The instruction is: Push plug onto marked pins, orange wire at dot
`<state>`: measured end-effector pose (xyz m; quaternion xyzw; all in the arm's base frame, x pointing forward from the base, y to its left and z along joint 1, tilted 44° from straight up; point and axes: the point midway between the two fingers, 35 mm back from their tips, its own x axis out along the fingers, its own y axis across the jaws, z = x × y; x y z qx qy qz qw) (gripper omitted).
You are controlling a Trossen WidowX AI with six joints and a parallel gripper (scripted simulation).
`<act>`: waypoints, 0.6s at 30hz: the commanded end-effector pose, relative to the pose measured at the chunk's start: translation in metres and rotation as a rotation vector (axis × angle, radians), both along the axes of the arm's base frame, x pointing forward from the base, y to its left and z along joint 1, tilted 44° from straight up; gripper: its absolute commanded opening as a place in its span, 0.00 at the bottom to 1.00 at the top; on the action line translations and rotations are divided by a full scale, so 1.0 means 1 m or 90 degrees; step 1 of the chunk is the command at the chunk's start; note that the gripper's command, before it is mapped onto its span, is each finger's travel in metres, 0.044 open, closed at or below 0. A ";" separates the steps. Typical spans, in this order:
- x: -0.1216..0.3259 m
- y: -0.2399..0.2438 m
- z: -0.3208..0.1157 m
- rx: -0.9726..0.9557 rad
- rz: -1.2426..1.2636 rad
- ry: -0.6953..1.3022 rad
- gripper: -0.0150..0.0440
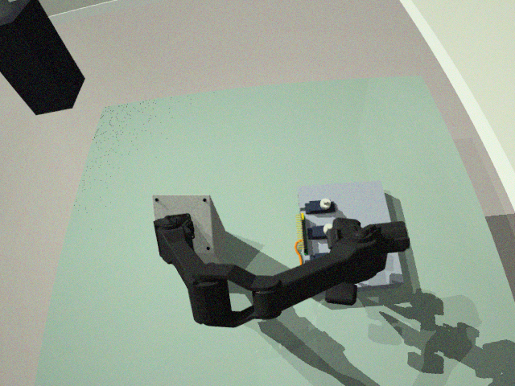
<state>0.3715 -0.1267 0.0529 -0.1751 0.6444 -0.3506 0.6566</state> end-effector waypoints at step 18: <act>-0.001 -0.027 -0.023 -0.007 -0.004 -0.003 0.45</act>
